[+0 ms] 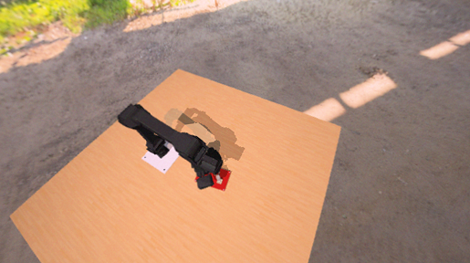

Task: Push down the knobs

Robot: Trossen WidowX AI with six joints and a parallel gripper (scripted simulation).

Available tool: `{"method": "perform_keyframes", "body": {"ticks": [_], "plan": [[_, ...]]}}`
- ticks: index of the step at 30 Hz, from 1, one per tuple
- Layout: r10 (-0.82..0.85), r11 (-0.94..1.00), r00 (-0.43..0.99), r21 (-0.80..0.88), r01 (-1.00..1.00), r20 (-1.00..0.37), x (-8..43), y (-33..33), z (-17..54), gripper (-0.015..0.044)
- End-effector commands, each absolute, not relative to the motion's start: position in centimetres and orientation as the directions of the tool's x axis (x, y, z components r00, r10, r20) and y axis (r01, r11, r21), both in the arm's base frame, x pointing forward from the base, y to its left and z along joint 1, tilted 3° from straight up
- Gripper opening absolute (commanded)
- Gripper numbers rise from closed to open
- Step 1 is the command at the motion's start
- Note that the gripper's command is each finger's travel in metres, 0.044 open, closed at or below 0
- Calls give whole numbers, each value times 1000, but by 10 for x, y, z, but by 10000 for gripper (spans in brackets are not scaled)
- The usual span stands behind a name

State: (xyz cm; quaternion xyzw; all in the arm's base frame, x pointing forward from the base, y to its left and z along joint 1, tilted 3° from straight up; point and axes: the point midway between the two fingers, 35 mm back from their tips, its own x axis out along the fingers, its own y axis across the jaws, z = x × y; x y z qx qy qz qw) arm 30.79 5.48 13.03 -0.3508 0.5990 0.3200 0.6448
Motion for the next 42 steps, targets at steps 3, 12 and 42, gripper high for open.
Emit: {"method": "perform_keyframes", "body": {"ticks": [3,12,42], "plan": [[-12,550,78,-72,-832,-997,308,54,131,0],[-12,550,78,-72,-832,-997,308,54,131,0],[-12,550,78,-72,-832,-997,309,54,116,0]]}}
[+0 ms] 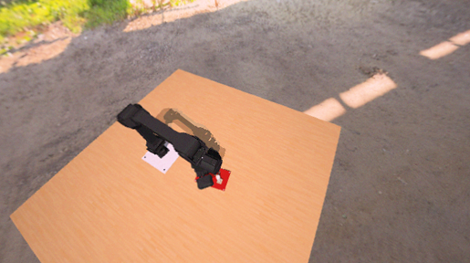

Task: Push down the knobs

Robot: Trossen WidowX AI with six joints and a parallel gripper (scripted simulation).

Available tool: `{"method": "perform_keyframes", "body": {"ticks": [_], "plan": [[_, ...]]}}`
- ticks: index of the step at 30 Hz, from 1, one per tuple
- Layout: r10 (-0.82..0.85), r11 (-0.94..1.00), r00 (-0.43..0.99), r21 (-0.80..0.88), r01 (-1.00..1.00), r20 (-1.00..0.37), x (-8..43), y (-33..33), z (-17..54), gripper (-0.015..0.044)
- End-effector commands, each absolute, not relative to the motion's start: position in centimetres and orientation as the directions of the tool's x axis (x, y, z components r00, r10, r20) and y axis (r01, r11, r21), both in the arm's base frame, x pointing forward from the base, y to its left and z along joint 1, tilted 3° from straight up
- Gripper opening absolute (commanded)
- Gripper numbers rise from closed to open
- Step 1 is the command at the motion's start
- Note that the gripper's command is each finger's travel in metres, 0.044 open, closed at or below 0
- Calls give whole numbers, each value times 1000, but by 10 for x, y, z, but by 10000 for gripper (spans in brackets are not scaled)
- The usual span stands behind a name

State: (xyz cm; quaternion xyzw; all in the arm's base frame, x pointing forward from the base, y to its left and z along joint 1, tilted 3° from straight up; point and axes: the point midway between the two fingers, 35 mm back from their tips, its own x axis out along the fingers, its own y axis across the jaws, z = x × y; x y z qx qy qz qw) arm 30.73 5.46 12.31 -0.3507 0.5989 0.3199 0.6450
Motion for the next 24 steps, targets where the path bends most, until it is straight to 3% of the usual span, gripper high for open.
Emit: {"method": "perform_keyframes", "body": {"ticks": [1,24], "plan": [[-12,550,78,-72,-832,-997,309,54,116,0],[-12,550,78,-72,-832,-997,310,54,102,0]]}}
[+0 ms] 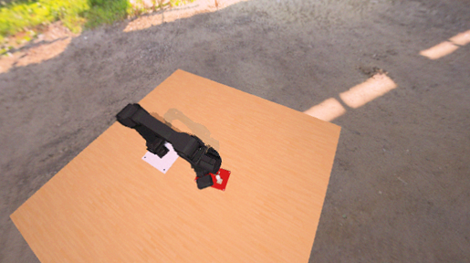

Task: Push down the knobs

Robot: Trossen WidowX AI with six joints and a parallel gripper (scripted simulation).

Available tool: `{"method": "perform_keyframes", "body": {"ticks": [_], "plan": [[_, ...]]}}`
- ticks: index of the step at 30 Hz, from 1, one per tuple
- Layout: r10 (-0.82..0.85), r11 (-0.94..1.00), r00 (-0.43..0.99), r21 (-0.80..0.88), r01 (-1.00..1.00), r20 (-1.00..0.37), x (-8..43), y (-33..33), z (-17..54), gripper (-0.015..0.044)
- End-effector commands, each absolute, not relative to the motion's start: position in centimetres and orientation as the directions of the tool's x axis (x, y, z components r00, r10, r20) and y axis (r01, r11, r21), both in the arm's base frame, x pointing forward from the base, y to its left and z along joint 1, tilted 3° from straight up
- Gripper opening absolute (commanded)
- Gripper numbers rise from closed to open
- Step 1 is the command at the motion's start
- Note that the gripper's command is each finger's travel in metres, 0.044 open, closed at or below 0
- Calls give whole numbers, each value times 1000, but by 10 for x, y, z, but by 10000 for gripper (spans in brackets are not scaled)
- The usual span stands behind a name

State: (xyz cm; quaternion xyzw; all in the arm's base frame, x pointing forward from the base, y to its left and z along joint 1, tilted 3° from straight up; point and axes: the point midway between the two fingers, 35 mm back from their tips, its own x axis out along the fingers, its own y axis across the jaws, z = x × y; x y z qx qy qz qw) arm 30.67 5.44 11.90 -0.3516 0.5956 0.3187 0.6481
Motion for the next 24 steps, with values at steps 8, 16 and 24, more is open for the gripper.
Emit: {"method": "perform_keyframes", "body": {"ticks": [8,16,24], "plan": [[-12,550,78,-72,-832,-997,310,54,101,0],[-12,550,78,-72,-832,-997,311,54,94,0],[-12,550,78,-72,-832,-997,311,54,93,0]]}}
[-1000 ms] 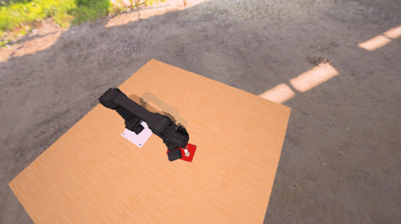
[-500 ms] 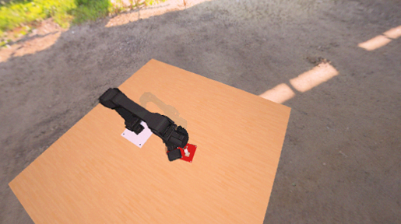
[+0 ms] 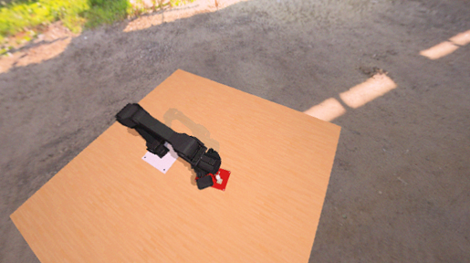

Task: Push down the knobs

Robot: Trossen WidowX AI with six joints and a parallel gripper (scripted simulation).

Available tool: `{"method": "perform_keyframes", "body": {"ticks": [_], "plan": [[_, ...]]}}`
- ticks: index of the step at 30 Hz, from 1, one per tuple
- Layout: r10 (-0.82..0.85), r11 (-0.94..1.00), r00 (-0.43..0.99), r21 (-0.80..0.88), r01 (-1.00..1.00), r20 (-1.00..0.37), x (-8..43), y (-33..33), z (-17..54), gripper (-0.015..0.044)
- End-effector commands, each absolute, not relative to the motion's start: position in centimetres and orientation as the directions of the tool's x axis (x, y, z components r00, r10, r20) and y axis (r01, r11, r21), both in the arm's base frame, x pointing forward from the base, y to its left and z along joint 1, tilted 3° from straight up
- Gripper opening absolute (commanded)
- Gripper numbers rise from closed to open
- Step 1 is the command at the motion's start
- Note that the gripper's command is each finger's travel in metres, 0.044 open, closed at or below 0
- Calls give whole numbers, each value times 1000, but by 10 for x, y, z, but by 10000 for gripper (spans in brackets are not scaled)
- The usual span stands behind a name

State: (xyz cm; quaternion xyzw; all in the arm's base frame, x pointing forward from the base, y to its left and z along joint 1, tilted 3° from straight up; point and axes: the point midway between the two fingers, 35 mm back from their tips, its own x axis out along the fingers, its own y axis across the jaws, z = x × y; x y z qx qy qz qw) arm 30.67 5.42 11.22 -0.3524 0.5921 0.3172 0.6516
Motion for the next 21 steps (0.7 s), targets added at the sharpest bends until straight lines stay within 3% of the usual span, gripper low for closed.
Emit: {"method": "perform_keyframes", "body": {"ticks": [1,21], "plan": [[-12,550,78,-72,-832,-997,311,54,93,0],[-12,550,78,-72,-832,-997,312,54,84,0]]}}
